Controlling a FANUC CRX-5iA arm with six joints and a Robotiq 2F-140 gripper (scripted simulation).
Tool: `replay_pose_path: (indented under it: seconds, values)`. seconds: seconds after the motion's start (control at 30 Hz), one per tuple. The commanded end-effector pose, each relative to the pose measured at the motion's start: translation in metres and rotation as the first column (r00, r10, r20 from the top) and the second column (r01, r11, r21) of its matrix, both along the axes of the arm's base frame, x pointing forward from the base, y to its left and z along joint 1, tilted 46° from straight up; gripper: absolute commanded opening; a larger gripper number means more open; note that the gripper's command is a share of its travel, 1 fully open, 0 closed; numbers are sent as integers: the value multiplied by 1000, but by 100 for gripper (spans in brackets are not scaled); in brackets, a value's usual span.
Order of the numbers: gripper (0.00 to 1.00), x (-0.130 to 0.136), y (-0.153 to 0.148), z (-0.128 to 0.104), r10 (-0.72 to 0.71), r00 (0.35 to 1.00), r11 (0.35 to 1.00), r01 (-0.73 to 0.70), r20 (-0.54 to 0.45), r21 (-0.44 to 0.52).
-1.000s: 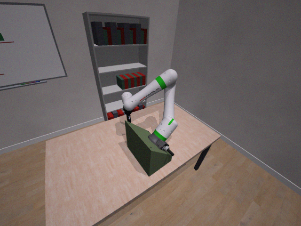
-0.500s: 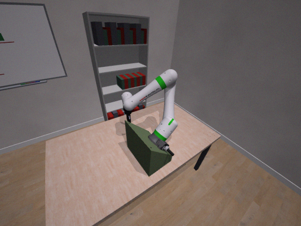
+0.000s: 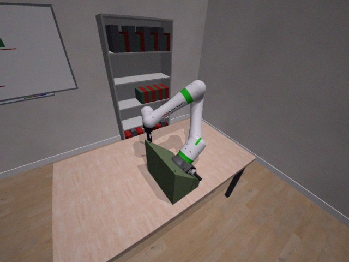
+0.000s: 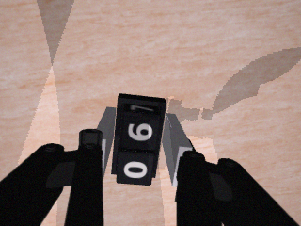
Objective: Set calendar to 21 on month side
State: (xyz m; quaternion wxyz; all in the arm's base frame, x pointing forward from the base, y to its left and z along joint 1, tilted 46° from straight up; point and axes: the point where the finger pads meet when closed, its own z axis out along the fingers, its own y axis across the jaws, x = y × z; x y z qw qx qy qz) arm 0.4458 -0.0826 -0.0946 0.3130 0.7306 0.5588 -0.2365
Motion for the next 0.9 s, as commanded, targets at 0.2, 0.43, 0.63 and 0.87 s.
replay_pose_path:
  seconds: [0.2, 0.43, 0.63, 0.87]
  values:
    - [28, 0, 14, 13, 0, 1000, 1000, 0, 0, 0]
    - [28, 0, 41, 39, 0, 1000, 1000, 0, 0, 0]
    - [28, 0, 57, 55, 0, 1000, 1000, 0, 0, 0]
    - [28, 0, 64, 61, 0, 1000, 1000, 0, 0, 0]
